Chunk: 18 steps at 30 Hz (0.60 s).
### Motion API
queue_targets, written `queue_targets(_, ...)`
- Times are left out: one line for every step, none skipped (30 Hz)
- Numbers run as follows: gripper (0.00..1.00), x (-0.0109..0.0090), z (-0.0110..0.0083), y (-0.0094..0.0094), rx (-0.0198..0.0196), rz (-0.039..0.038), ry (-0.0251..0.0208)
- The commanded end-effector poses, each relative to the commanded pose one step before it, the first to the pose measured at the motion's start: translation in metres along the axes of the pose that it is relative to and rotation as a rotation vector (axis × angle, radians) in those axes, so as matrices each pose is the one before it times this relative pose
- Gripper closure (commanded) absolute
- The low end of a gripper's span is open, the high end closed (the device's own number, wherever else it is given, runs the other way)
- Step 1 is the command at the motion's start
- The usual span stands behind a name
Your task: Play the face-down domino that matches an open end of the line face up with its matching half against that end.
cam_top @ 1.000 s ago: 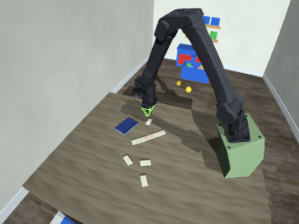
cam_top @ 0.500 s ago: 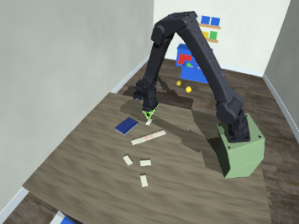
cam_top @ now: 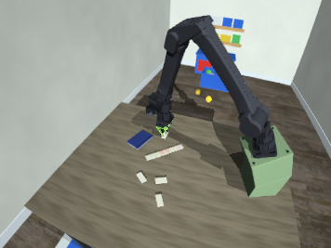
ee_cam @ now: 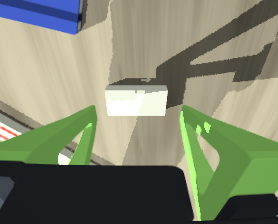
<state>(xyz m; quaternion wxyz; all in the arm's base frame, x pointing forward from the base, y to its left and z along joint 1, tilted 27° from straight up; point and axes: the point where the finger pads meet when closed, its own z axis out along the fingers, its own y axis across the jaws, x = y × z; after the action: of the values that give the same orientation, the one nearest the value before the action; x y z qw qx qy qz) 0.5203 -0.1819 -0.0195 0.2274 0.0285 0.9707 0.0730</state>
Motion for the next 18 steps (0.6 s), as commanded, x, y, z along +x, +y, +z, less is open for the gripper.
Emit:
queue_targets(0.30,-0.00708,-0.00375,-0.00220,0.00565,-0.00088,-0.01529)
queue_targets(0.30,-0.00212,-0.00019,-0.00044,0.00122,0.00024,-0.00393)
queue_targets(0.30,-0.00212,-0.00018,-0.00044,0.00122,0.00024,-0.00393)
queue_targets(0.30,-0.00212,-0.00018,-0.00044,0.00122,0.00024,-0.00393)
queue_targets(0.30,-0.00212,-0.00017,-0.00044,0.00122,0.00024,-0.00393)
queue_targets(0.30,-0.00212,-0.00016,-0.00044,0.00122,0.00024,-0.00393)
queue_targets(0.30,-0.00212,-0.00015,-0.00044,0.00122,0.00024,-0.00393)
queue_targets(0.30,-0.00212,-0.00014,-0.00044,0.00122,0.00024,-0.00393)
queue_targets(0.30,-0.00212,-0.00013,-0.00044,0.00122,0.00024,-0.00393)
queue_targets(0.30,0.00000,0.00000,0.00000,0.00000,0.00000,0.00000)
queue_targets(0.30,0.00000,0.00000,0.00000,0.00000,0.00000,0.00000)
queue_targets(0.30,0.00000,0.00000,0.00000,0.00000,0.00000,0.00000)
queue_targets(0.30,0.00000,0.00000,0.00000,0.00000,0.00000,0.00000)
queue_targets(0.30,0.00000,0.00000,0.00000,0.00000,0.00000,0.00000)
queue_targets(0.30,0.00000,0.00000,0.00000,0.00000,0.00000,0.00000)
queue_targets(0.30,0.00000,0.00000,0.00000,0.00000,0.00000,0.00000)
queue_targets(0.30,0.01833,0.00177,0.00392,-0.01025,-0.00031,0.03238)
queue_targets(0.30,-0.00170,0.00017,-0.00027,0.00064,-0.00006,-0.00278)
